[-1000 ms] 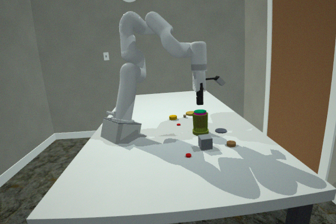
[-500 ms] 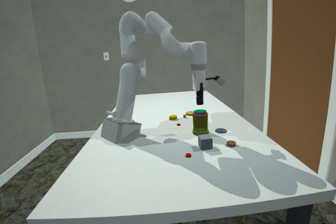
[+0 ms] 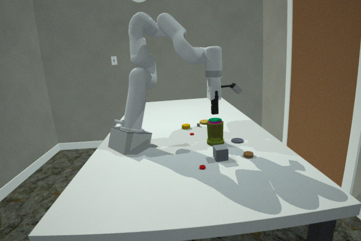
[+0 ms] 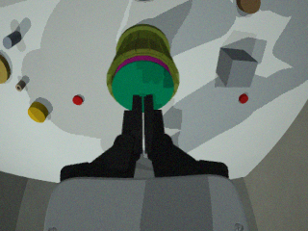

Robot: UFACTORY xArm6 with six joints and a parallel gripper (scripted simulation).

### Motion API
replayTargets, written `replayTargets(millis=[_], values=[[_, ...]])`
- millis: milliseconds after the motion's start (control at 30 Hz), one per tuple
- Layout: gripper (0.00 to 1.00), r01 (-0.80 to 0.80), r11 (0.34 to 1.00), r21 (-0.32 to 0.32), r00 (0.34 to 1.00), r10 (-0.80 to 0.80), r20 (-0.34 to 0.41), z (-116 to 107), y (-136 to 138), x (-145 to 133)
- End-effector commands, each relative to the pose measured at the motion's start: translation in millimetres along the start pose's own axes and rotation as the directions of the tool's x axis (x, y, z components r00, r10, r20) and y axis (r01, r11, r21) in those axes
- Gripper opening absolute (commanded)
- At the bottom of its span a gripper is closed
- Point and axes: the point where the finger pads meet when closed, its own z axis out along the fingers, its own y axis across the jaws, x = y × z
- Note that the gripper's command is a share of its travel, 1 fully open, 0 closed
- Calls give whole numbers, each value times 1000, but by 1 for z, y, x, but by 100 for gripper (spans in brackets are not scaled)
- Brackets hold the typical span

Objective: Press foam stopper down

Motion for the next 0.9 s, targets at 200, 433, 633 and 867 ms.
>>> replayTargets(millis=[200,433,633,867], values=[[0,1,1000,-1,1000,-1,-3,19,0,1],[0,1,1000,-1,1000,-1,-3,26,0,1],[0,1,1000,-1,1000,-1,-3,26,0,1],[0,1,1000,-1,1000,-1,-3,26,0,1]])
